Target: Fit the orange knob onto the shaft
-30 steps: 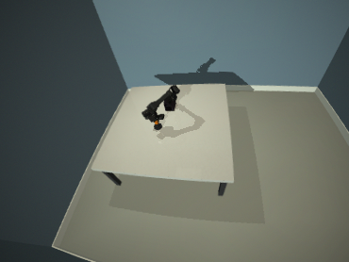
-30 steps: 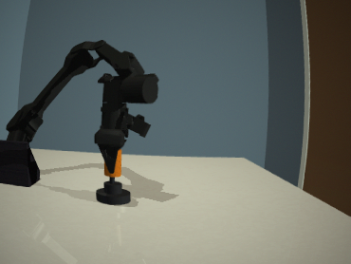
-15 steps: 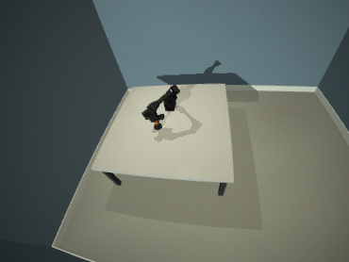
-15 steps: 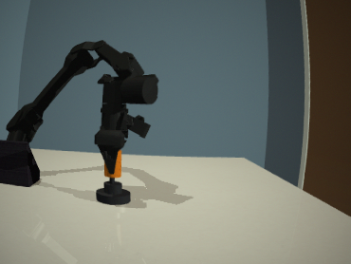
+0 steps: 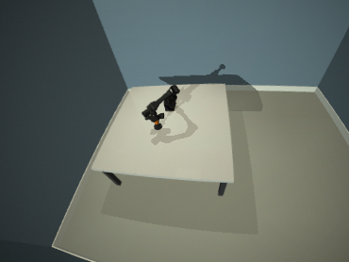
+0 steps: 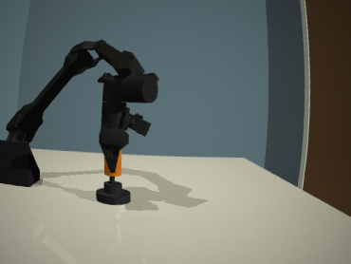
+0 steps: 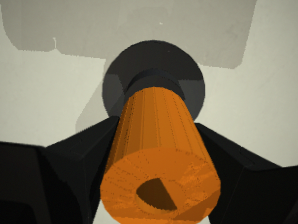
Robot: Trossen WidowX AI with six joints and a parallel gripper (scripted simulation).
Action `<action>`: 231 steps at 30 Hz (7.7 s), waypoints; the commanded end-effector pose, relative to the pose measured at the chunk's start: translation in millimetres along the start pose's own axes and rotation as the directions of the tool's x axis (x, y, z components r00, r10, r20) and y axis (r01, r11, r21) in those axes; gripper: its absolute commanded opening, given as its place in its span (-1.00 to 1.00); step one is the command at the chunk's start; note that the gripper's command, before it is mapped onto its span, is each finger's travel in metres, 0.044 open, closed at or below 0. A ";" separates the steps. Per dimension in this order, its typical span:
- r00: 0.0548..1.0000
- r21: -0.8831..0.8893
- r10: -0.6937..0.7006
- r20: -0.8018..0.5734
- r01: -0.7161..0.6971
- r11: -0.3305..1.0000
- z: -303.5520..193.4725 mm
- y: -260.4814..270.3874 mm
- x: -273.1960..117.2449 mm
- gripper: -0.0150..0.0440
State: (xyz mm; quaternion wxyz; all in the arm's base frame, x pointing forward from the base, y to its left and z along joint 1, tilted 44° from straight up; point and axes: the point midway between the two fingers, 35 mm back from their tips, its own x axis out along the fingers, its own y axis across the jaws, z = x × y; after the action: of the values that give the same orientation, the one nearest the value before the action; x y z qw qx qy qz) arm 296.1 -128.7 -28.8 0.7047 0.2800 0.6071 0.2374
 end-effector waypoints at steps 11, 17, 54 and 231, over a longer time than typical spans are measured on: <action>1.000 -0.090 0.000 0.002 0.000 0.996 -0.2 -0.2 1.6 -0.49; 1.000 -0.090 0.000 0.002 0.000 0.996 0.3 0.2 3.8 -0.49; 1.000 -0.295 0.000 0.002 0.000 0.955 0.3 -0.4 3.0 -0.49; 1.000 -0.576 0.000 0.002 0.001 0.818 -0.4 -1.0 3.8 -0.49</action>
State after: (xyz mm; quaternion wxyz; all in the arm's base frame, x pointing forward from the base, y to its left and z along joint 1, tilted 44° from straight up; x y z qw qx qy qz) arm 296.7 -127.5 -31.6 0.7570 0.0555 0.5067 0.4088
